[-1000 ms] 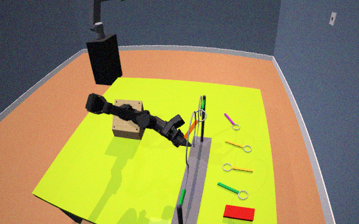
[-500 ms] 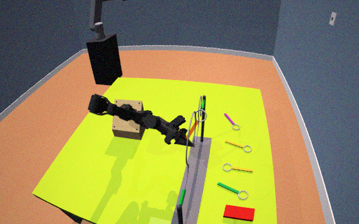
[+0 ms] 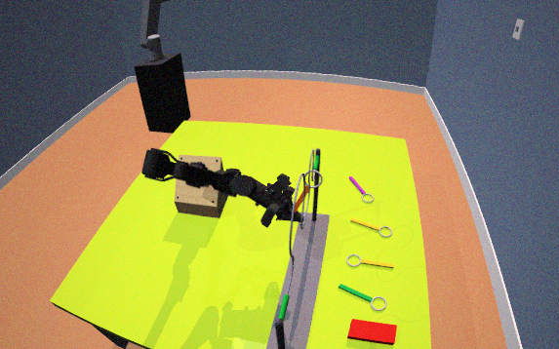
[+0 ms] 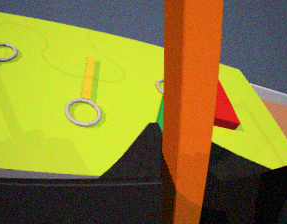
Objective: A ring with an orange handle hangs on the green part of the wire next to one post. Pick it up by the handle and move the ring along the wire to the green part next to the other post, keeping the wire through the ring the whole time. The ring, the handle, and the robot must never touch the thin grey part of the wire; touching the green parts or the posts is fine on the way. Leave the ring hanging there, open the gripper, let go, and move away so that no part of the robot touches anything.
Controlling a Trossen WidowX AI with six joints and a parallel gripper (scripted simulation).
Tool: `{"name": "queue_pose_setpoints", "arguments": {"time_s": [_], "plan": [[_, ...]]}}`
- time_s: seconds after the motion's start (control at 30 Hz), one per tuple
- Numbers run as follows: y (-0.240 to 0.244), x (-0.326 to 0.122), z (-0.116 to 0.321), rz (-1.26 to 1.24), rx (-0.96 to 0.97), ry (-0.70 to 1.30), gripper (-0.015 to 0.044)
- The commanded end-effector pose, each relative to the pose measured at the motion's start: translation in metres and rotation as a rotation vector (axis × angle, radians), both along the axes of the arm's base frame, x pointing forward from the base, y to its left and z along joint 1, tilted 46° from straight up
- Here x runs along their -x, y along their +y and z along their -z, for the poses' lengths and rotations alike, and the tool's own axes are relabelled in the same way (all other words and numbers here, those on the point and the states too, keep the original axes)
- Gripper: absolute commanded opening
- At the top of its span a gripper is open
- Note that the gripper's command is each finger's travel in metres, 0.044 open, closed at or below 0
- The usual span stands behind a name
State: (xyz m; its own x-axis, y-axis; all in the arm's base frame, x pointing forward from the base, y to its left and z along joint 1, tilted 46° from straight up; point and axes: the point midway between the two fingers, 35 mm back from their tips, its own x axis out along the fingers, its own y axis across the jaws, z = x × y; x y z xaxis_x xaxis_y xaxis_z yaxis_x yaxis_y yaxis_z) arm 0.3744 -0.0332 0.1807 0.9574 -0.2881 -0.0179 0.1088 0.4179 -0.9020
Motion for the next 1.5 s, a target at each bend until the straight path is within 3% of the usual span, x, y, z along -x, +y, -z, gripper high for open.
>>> {"name": "queue_pose_setpoints", "arguments": {"time_s": [0.0,0.5,1.47], "plan": [[0.005,0.001,0.014,0.001,-0.076,0.017,-0.015],[0.028,0.002,0.043,-0.009,-0.259,0.043,-0.015],[0.052,0.005,0.068,-0.013,-0.304,0.049,-0.015]]}}
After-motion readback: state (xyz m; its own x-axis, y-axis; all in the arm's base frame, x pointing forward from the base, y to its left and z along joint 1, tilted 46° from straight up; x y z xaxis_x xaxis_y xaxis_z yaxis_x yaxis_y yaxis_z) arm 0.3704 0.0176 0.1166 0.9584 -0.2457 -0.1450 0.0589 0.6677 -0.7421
